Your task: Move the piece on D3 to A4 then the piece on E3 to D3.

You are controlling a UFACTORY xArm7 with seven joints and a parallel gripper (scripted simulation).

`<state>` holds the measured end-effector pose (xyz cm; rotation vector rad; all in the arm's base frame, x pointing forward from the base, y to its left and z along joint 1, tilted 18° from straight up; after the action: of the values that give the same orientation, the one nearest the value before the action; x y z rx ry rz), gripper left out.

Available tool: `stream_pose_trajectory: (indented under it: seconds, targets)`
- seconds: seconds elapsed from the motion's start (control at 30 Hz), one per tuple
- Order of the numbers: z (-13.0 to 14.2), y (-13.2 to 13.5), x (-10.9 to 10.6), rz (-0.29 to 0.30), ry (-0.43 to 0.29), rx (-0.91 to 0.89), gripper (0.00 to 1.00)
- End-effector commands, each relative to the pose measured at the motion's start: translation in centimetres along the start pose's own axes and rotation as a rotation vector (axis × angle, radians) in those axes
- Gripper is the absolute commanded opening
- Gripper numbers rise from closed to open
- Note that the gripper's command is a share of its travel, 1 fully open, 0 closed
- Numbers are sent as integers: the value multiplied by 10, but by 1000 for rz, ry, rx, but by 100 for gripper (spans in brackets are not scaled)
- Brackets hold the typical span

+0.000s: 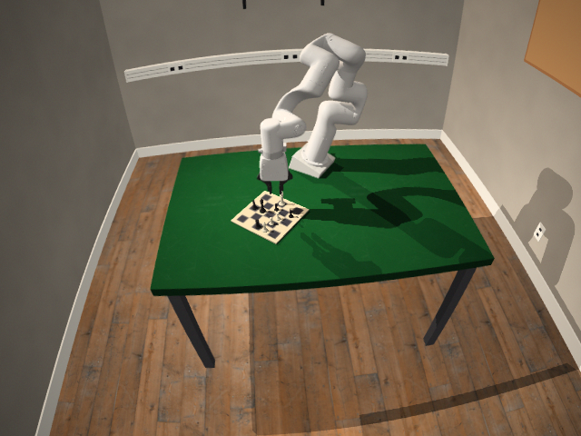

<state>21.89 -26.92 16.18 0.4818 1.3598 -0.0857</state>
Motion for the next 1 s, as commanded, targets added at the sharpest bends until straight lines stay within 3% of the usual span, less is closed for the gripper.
stream_pose_trajectory:
  seconds: [0.0,0.97]
  targets:
    - [1,-1,4,-1,-3,0,35]
    - [2,-1,38,-1,-3,0,35]
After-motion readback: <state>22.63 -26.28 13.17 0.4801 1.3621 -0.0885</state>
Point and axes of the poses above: the point where the finger pads meet when closed, its own x axis out along the fingers, its own y axis across the jaws, z = x × y, the point moved 10 cm from there along -x, back along the fingers, and after that the axes turned 6 degrees about x, right-handed, at the moved point
